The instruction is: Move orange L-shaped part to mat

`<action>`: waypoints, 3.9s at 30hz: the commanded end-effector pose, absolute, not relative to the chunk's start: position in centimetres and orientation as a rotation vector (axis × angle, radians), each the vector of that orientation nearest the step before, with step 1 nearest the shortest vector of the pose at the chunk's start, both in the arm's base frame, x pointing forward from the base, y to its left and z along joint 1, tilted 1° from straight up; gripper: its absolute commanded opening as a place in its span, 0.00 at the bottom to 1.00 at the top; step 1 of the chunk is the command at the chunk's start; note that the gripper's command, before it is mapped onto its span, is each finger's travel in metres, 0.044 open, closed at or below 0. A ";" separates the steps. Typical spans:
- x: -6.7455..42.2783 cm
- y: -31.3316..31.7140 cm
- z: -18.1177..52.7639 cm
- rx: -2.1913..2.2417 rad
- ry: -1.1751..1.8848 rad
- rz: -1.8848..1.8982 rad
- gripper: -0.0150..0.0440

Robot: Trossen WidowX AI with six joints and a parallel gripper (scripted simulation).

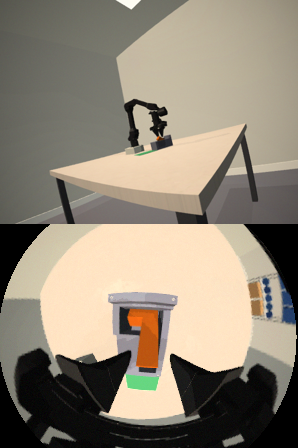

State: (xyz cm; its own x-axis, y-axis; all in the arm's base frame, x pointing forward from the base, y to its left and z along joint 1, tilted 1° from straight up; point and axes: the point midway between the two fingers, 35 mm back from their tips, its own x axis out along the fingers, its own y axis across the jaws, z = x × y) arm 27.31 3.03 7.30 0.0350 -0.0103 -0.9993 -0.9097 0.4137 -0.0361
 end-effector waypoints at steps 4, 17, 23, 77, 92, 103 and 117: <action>27.1 2.9 6.0 -0.914 1.362 0.869 0.73; 27.2 3.0 5.5 -0.908 1.360 0.865 0.54; 27.2 3.0 5.5 -0.908 1.360 0.865 0.47; 26.9 3.0 11.8 -0.914 1.362 0.869 0.25; 26.9 3.0 13.8 -0.914 1.362 0.869 0.25; 26.2 1.7 14.0 -0.915 1.363 0.868 0.25; 23.5 -3.8 13.7 -0.919 1.369 0.866 0.25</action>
